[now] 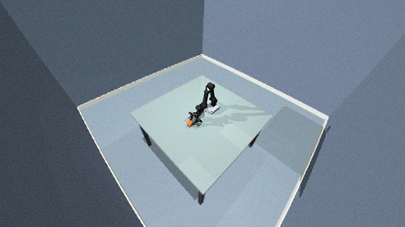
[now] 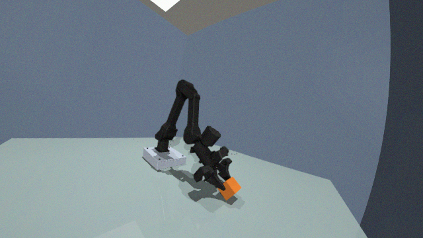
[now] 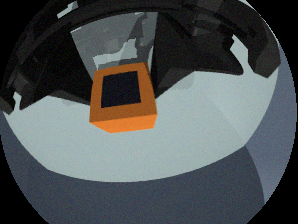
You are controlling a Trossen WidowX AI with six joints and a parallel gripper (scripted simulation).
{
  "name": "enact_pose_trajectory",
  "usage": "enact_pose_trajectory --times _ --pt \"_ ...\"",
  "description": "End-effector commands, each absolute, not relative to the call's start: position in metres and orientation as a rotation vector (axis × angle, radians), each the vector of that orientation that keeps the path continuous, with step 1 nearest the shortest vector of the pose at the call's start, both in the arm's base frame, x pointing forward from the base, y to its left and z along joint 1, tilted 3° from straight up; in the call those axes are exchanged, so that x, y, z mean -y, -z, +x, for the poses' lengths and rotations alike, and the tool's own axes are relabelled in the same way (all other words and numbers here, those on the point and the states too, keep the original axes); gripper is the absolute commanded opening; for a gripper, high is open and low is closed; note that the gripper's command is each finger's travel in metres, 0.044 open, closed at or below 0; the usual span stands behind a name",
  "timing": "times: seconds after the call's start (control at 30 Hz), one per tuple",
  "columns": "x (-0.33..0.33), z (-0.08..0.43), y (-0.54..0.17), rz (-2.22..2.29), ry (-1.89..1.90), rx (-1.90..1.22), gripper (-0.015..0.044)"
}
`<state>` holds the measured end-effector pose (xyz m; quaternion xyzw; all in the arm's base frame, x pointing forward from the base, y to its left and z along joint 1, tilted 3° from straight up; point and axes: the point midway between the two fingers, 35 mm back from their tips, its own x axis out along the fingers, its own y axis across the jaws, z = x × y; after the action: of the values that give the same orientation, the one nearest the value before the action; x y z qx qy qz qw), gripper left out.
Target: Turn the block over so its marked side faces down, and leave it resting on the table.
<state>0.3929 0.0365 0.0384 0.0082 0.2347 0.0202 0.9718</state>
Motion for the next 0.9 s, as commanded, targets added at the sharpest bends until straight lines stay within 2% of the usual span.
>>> enact_pose_trajectory --times 0.0,0.57,0.87 --pt "-0.0357 0.3911 -0.0402 0.014 -0.037 -0.445 0.0" --pt "-0.0356 0.3904 -0.0433 0.014 -0.036 -0.416 0.0" --pt "-0.0356 0.3904 -0.0433 0.014 -0.036 -0.416 0.0236"
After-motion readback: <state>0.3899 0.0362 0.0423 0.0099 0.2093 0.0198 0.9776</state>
